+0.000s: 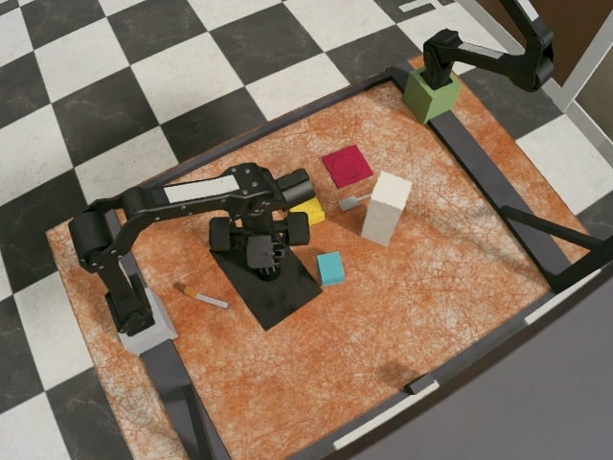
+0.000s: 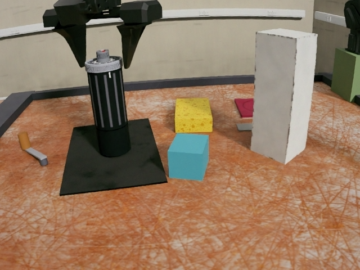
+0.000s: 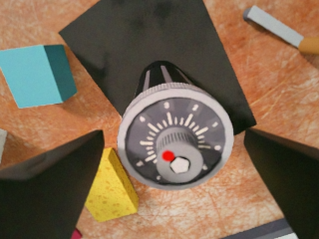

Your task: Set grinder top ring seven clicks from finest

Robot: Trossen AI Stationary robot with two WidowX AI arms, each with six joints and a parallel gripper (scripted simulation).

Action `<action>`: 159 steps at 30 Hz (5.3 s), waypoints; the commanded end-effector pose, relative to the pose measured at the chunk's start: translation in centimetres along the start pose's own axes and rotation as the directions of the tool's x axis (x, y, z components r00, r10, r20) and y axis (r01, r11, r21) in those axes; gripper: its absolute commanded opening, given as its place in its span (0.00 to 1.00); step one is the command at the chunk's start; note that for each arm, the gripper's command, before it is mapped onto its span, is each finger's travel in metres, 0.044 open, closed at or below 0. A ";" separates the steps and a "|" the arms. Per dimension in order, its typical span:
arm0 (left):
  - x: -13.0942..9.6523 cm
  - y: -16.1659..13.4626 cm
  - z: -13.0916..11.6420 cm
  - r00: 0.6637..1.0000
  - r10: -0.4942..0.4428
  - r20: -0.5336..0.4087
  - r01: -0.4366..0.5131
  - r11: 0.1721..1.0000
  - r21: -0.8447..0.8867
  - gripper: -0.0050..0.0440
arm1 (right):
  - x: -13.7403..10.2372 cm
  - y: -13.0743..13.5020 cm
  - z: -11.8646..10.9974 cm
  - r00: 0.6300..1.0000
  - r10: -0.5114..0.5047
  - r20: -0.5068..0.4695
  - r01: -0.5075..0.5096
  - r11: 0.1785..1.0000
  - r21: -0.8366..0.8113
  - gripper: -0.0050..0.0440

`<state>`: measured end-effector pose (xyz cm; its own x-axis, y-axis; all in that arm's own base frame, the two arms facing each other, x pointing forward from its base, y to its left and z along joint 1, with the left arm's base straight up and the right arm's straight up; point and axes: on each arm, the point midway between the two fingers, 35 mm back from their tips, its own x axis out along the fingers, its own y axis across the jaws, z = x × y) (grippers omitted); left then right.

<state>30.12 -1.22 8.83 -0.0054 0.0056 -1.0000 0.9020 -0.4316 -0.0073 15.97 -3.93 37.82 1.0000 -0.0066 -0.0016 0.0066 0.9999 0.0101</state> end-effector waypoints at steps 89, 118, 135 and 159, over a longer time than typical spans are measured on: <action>-0.8 0.3 0.0 0.999 0.032 -0.004 -0.028 0.789 -0.613 0.70 | 0.0 0.1 0.3 1.000 0.003 0.002 -0.003 1.000 -0.006 0.92; -0.8 0.7 -0.2 0.999 0.032 -0.005 -0.025 0.660 -0.751 0.92 | 0.0 0.1 0.3 1.000 0.003 0.002 -0.003 1.000 -0.006 0.92; -0.8 0.4 -0.1 1.000 0.031 -0.004 -0.023 0.656 -0.754 0.80 | 0.0 0.1 0.3 1.000 0.003 0.002 -0.003 1.000 -0.006 0.92; -0.8 0.3 -0.1 1.000 0.031 -0.004 -0.023 0.656 -0.754 0.70 | 0.0 0.1 0.3 1.000 0.003 0.002 -0.003 1.000 -0.006 0.92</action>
<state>30.16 -1.34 8.81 -0.0057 -0.0015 -1.0000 0.9185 0.3955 -0.0059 15.97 -3.93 37.82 1.0000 -0.0066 -0.0016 0.0066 0.9999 0.0101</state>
